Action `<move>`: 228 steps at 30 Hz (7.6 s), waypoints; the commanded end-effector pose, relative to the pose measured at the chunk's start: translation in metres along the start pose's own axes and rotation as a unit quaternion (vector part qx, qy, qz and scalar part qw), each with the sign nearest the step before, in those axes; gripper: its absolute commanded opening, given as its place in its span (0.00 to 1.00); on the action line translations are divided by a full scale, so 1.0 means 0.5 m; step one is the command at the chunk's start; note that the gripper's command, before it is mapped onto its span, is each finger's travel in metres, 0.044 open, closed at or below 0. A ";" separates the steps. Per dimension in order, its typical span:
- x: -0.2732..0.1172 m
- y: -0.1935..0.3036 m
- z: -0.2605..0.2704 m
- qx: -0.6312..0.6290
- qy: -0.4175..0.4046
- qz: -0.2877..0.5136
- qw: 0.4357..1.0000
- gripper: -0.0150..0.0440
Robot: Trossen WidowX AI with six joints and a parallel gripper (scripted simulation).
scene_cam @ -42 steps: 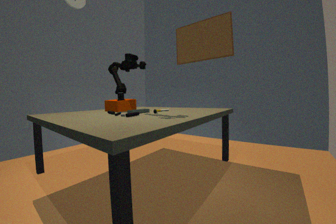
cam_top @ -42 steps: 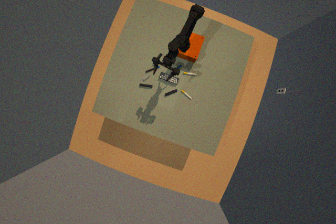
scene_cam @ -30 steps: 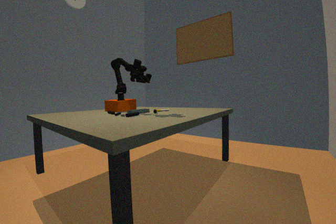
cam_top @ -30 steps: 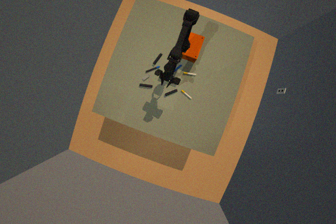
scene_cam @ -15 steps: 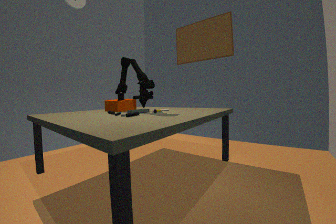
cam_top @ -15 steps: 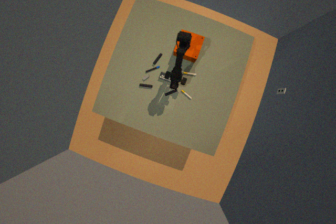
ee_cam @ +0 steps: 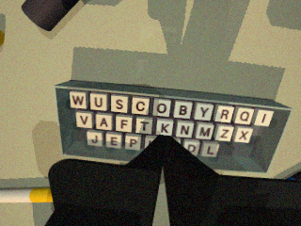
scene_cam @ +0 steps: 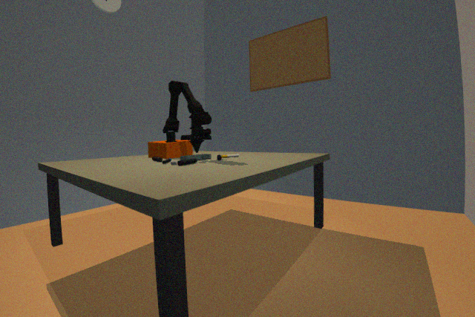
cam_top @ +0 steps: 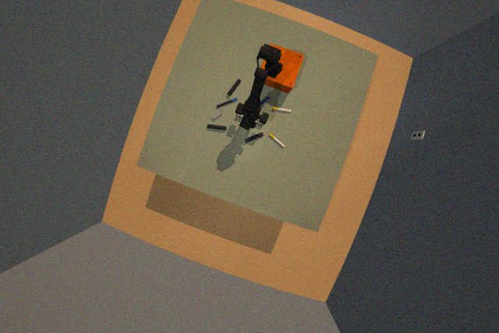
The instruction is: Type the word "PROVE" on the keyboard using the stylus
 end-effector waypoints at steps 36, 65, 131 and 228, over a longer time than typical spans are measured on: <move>0.000 0.069 -0.074 -0.007 0.001 0.003 1.000 0.25; -0.113 0.044 0.065 -0.007 -0.004 -0.004 1.000 0.25; -0.010 0.131 0.025 -0.935 -0.240 -0.102 0.239 0.51; -0.011 0.150 -0.067 -0.811 -0.193 -0.166 0.527 0.25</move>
Point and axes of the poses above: the point midway between the two fingers, 35 mm back from their tips, its own x axis out along the fingers, its own z axis across the jaws, y = z × x, the point moved 4 cm from there along -x, back along the fingers, and after that the axes turned 9 degrees about -x, right-handed, at the moved point
